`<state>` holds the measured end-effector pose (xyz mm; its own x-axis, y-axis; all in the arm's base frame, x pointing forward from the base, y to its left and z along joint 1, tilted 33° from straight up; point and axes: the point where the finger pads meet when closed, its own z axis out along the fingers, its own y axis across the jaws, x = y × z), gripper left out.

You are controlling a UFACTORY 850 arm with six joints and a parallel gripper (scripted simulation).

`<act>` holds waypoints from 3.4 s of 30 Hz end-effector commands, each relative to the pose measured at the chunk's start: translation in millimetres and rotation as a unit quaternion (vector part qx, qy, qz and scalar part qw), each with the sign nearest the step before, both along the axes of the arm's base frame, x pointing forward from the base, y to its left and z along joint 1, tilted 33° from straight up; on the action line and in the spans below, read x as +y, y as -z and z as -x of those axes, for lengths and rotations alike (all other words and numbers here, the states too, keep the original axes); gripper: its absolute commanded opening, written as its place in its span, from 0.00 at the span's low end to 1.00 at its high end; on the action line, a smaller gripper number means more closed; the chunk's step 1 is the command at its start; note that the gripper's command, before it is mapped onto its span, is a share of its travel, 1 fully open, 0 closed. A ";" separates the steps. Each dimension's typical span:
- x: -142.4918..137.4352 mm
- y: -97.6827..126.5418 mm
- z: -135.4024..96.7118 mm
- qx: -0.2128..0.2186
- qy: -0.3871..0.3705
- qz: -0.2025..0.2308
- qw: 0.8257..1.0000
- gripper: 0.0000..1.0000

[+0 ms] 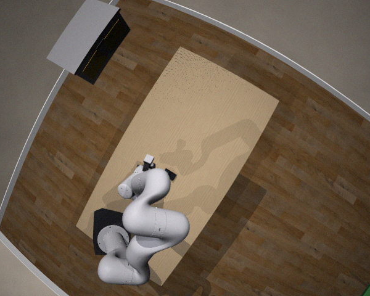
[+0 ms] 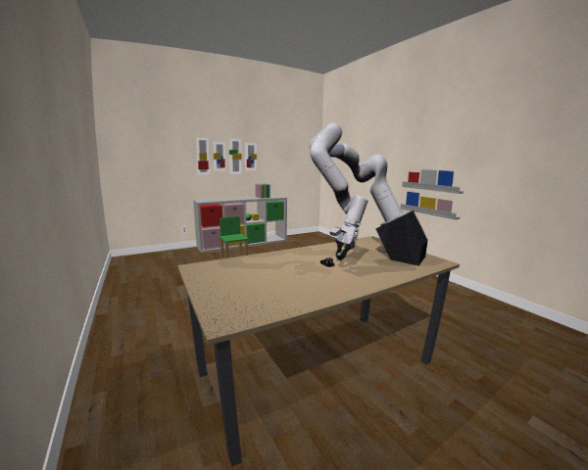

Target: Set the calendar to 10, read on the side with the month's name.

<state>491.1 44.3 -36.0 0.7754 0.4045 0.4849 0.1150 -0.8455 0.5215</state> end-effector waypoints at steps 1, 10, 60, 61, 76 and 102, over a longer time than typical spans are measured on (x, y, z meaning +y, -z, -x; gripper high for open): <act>-3.6 -0.8 -2.0 0.033 0.023 0.014 0.999 0.29; 4.2 -2.7 -4.5 0.100 0.061 0.010 0.993 0.29; 0.2 -4.9 -13.8 0.274 0.175 0.046 0.944 0.29; 0.9 -4.7 -13.6 0.282 0.179 0.046 0.942 0.29; 5.3 -3.7 -15.3 0.318 0.196 0.042 0.927 0.29; 6.0 -2.4 -19.6 0.415 0.253 0.054 0.872 0.29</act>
<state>510.1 49.8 -34.1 0.9337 -0.0834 -0.3481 0.1166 -0.8486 0.5160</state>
